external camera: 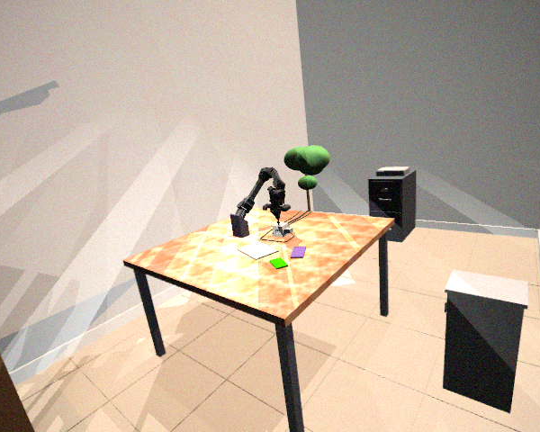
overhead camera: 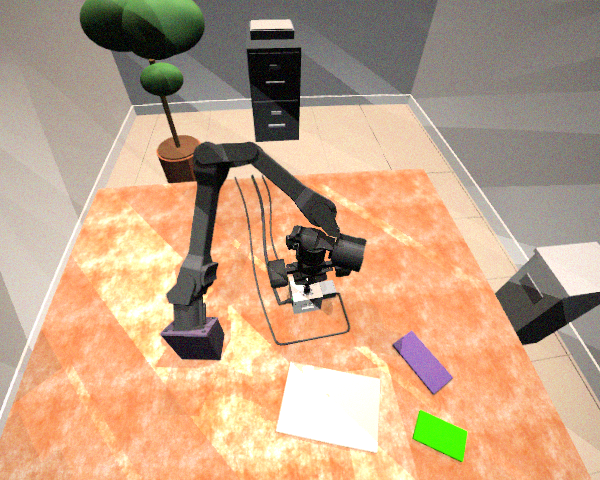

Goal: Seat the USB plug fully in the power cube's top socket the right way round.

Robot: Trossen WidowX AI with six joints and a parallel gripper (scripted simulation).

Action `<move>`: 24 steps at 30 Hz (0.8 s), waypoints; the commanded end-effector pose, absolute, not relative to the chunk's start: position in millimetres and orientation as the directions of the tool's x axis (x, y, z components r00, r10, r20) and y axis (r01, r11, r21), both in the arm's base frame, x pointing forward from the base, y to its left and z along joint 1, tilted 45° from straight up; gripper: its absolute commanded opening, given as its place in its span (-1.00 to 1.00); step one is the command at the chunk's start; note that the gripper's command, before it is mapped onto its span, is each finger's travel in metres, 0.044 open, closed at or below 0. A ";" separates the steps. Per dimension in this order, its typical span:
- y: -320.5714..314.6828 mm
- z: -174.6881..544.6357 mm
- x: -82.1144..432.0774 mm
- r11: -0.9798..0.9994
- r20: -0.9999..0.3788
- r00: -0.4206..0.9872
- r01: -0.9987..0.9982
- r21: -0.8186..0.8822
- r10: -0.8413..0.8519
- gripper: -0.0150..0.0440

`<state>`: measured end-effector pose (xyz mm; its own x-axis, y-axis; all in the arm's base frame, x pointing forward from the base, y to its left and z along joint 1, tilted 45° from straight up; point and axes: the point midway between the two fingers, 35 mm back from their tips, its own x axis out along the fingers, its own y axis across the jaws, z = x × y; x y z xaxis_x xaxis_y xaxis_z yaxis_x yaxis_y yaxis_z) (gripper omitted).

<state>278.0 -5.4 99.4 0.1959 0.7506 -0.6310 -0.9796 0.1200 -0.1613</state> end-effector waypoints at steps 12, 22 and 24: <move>-3.8 98.3 279.0 0.125 -0.628 0.199 -0.979 -0.160 0.753 -0.49; -3.0 97.5 279.2 0.125 -0.627 0.199 -0.979 -0.160 0.753 -0.49; -2.8 97.3 279.3 0.125 -0.627 0.199 -0.979 -0.160 0.753 -0.49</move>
